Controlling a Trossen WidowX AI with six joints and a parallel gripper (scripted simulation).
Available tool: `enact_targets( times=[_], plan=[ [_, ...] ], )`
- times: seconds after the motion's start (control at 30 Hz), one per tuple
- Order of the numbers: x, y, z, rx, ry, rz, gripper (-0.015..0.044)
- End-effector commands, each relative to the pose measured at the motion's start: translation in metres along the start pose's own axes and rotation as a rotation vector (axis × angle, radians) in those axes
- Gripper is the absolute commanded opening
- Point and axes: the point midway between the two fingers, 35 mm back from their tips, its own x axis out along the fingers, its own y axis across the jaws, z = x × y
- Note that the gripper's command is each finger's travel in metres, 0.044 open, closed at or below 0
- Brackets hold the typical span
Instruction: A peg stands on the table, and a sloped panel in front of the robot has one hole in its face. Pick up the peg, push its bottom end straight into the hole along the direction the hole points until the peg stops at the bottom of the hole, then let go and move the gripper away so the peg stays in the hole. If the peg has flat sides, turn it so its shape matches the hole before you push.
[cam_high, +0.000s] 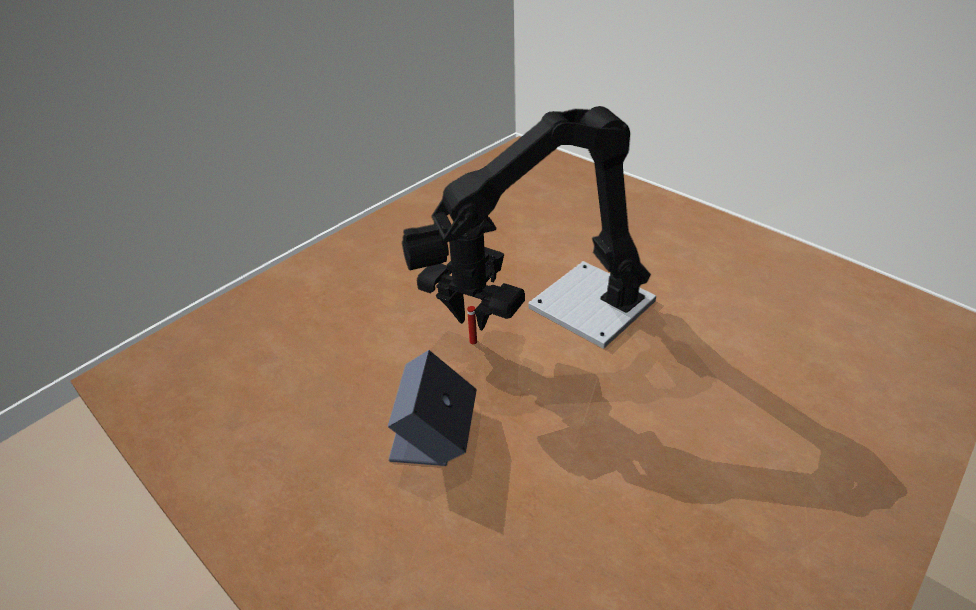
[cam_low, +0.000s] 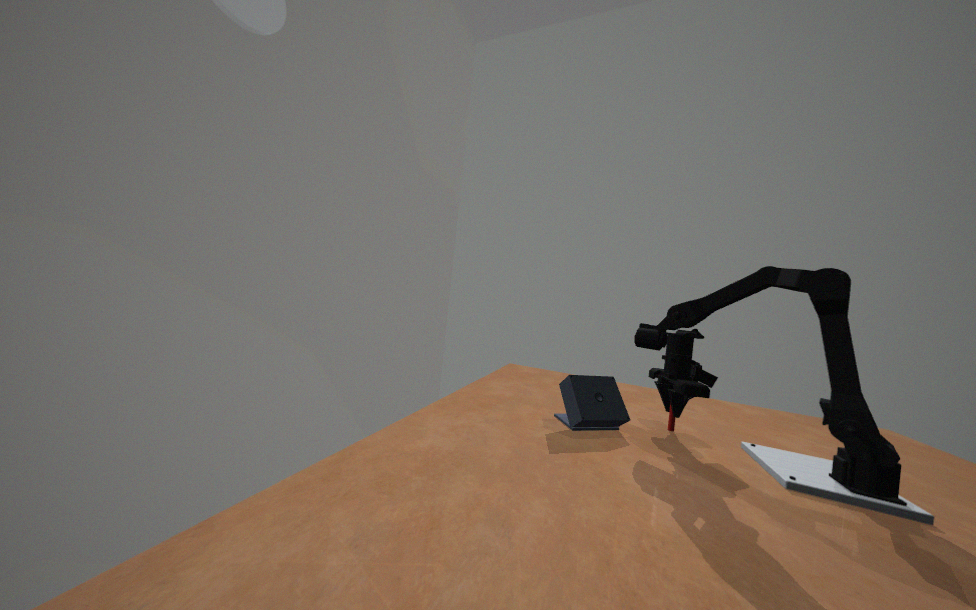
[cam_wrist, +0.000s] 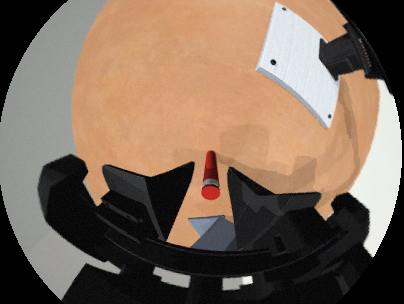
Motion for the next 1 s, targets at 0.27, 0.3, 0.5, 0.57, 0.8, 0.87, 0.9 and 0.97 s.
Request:
enact_targets(
  times=[0.27, 0.3, 0.5, 0.57, 0.8, 0.87, 0.9, 0.97],
  plan=[
    [0.000, 0.000, 0.000, 0.000, 0.000, 0.001, 0.0006],
    [0.000, 0.000, 0.000, 0.000, 0.000, 0.001, 0.0000],
    [-0.013, 0.001, -0.001, 0.001, 0.000, 0.001, 0.0000],
    [-0.020, 0.001, -0.002, 0.001, -0.001, 0.001, 0.0000],
    [-0.046, 0.002, -0.003, 0.002, -0.001, 0.002, 0.0000],
    [-0.053, 0.002, -0.003, 0.003, -0.002, 0.002, 0.0000],
    [-0.056, 0.002, -0.003, 0.003, -0.002, 0.002, 0.0000],
    [-0.062, 0.002, -0.003, 0.003, -0.002, 0.002, 0.0000]
  ],
)
